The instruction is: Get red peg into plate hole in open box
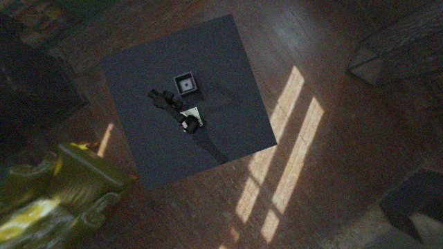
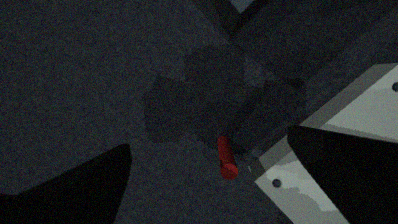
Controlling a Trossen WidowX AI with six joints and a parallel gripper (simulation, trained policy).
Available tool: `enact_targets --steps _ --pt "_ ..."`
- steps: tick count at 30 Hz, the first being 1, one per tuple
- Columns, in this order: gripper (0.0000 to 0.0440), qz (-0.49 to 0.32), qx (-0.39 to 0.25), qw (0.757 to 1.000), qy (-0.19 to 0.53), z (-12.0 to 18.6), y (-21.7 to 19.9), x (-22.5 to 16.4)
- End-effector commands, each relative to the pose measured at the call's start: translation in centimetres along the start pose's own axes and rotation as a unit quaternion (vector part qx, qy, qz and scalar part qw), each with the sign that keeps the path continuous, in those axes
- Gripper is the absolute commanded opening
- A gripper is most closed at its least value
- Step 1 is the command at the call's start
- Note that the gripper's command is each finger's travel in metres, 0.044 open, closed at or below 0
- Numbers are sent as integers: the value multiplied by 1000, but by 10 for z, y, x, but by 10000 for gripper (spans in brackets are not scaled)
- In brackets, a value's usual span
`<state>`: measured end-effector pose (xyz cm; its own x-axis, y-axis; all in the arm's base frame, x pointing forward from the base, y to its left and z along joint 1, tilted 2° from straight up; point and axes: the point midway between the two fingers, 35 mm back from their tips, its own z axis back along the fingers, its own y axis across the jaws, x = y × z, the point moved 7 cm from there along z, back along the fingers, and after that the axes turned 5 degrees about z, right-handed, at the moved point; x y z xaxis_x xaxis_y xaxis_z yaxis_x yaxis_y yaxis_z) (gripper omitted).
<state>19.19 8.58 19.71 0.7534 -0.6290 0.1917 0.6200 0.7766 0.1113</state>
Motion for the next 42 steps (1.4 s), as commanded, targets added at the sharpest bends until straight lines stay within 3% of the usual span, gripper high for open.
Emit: enact_targets --steps 1,17,20,23,37,42 --pt "440 -24 -31 999 22 -15 -2 -10" --pt "440 -99 -42 993 38 -83 -5 -34" --pt "424 -111 -40 992 40 -93 -7 -37" --pt "362 -124 -45 990 46 -99 -10 -40" --pt "0 -136 -54 985 94 -100 -12 -36" --pt "0 -119 -41 990 61 -90 -11 -27"
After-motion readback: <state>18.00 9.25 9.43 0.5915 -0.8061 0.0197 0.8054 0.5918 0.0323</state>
